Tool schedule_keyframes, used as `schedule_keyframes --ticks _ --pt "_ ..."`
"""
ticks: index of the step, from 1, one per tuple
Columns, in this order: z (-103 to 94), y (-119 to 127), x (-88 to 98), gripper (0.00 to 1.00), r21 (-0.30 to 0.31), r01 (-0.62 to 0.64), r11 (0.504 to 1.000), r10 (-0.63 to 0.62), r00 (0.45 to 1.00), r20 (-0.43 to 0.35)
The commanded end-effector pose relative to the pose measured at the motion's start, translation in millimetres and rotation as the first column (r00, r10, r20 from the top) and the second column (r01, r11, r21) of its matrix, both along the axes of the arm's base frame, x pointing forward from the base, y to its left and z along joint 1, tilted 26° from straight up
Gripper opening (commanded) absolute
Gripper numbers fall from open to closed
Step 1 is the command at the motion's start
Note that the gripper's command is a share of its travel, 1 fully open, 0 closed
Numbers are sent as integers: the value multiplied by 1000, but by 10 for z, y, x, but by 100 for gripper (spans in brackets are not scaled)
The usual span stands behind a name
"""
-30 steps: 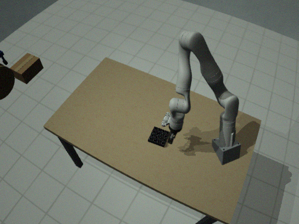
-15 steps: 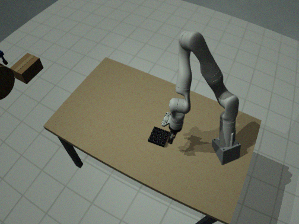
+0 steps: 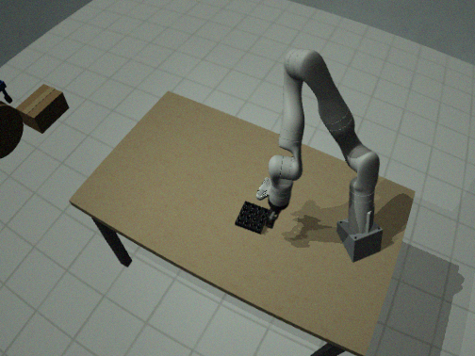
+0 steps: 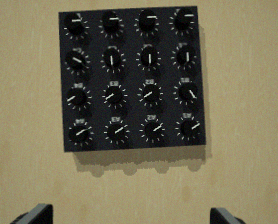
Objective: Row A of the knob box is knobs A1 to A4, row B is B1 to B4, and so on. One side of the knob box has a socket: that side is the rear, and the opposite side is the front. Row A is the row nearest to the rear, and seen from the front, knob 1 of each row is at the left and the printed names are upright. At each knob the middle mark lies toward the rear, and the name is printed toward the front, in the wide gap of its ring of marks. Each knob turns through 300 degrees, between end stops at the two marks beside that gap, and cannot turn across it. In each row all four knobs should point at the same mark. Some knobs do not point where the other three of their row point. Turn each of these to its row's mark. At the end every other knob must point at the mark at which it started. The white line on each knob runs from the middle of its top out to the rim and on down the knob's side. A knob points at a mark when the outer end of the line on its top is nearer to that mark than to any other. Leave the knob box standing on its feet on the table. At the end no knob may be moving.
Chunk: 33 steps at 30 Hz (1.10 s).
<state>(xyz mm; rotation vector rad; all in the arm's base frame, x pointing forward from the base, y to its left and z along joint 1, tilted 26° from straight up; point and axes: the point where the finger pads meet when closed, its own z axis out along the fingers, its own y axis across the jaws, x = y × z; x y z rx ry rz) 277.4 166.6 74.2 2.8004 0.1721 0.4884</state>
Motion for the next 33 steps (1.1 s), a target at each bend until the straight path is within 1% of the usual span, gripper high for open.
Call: schedule_keyframes --ticks 1,7,9,14,18,21,24,26,30,33 --pt "7 3 6 100 8 18 1000 -18 1000 7" --pt "18 -12 24 100 36 102 994 -103 994 28" --pt "18 -12 24 100 36 102 994 -103 994 28" --pt "31 -29 45 100 74 200 977 -204 978 51" --pt "45 -45 66 100 113 295 949 -304 950 71" --pt "58 -58 85 100 149 373 916 -388 918 85" --pt "72 -72 106 100 191 455 870 -477 873 96" --pt "72 -72 106 100 191 455 870 -477 873 96" --pt "93 -90 136 100 253 562 787 -600 793 106" --pt "112 -103 162 100 304 638 707 -691 715 107"
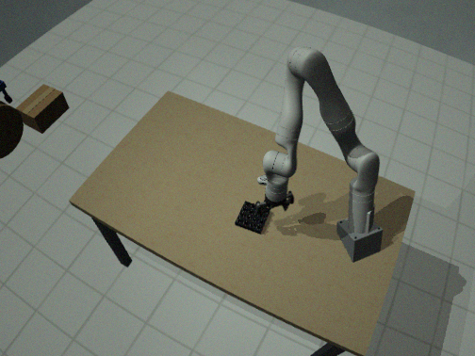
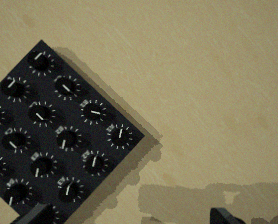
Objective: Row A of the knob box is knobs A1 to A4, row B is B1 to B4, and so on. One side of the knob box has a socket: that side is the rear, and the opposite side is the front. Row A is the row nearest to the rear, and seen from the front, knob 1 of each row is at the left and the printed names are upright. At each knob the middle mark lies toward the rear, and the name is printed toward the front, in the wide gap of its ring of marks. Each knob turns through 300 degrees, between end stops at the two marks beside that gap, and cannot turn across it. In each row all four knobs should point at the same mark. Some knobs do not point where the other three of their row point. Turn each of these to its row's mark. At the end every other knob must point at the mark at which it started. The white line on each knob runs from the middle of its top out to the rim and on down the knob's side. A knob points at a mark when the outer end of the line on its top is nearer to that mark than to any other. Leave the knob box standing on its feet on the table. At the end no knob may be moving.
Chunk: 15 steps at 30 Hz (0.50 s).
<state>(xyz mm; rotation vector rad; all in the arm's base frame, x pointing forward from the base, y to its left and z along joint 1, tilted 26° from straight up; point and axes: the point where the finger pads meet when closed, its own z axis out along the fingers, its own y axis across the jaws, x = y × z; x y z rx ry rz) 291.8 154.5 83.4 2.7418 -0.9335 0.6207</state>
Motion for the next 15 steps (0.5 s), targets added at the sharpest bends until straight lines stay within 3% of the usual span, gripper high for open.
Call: schedule_keyframes --ticks 1,8,10,15 --pt "26 13 27 100 33 77 997 -78 996 33" --pt "76 -15 94 100 153 350 924 -367 925 99" --pt "76 -15 94 100 153 350 924 -367 925 99" --pt "117 -31 146 100 254 526 812 -567 815 124"
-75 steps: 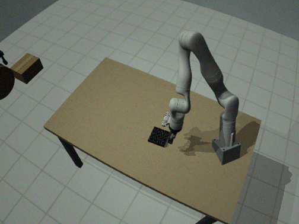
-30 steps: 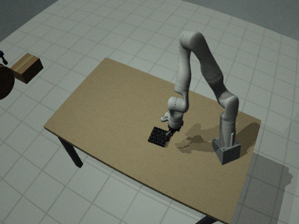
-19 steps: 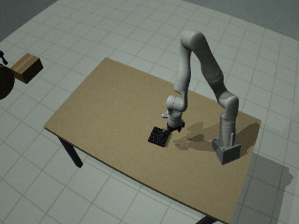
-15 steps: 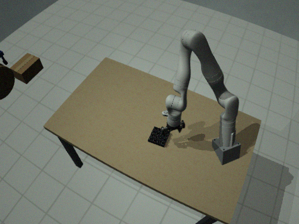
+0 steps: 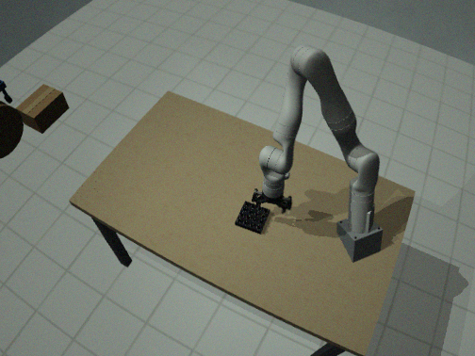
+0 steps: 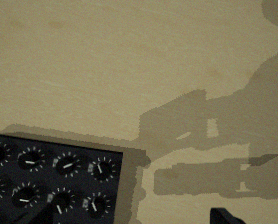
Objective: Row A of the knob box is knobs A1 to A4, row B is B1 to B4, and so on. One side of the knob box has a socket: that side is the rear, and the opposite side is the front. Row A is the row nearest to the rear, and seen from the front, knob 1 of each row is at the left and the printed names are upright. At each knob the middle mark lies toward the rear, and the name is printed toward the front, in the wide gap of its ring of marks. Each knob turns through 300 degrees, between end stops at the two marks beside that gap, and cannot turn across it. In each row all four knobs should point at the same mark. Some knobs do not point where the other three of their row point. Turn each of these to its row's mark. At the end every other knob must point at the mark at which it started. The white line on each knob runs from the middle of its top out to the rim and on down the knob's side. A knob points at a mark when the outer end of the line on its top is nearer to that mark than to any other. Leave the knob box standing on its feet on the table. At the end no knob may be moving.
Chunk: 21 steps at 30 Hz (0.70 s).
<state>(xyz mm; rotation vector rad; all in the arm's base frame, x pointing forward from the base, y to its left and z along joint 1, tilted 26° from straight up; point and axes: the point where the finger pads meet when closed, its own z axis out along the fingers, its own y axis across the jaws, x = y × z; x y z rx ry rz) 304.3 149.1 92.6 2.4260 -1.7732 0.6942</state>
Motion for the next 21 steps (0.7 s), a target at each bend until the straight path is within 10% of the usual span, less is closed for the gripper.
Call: schedule_keyframes --ticks 1,12,21 --pt "33 21 31 100 38 85 996 -87 995 39" --pt "113 3 131 100 214 439 873 -470 875 120" --pt "195 -5 228 100 388 673 629 -760 638 123"
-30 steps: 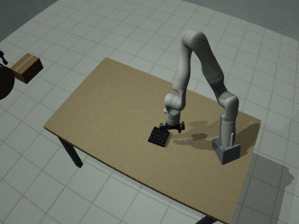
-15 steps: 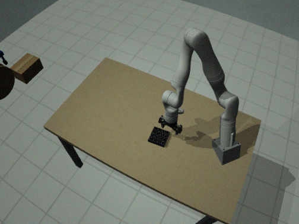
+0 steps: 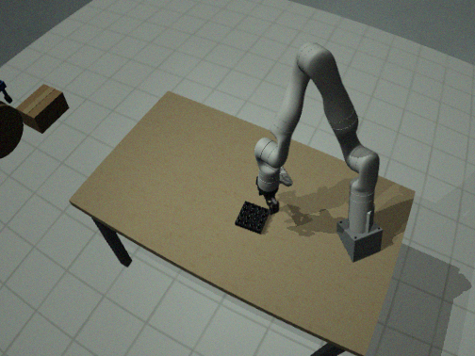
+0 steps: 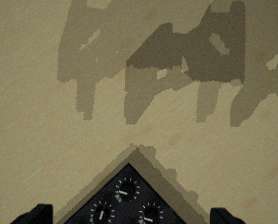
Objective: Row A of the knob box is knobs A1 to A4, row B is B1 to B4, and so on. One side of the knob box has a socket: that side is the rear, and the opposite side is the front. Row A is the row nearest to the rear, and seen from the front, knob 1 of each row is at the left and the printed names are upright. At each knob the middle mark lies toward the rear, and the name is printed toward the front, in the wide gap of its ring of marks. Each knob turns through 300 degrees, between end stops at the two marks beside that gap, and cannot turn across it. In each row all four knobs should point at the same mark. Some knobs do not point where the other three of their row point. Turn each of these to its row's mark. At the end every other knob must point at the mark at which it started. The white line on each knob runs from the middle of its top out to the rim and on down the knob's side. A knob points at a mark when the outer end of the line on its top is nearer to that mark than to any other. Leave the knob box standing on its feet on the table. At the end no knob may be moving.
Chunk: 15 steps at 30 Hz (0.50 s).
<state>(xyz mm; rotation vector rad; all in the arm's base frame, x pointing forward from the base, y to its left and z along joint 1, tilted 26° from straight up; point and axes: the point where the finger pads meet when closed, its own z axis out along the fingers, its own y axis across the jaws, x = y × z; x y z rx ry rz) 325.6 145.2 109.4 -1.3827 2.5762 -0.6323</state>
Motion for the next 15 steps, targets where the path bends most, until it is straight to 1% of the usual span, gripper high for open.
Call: schedule_keyframes --ticks 1,6,8,15 --pt "36 32 26 100 35 68 997 -70 997 34" --pt "77 31 75 100 111 229 967 -238 968 79" --pt "77 31 75 100 111 229 967 -238 968 79" --pt "128 31 133 100 206 398 894 -425 898 111"
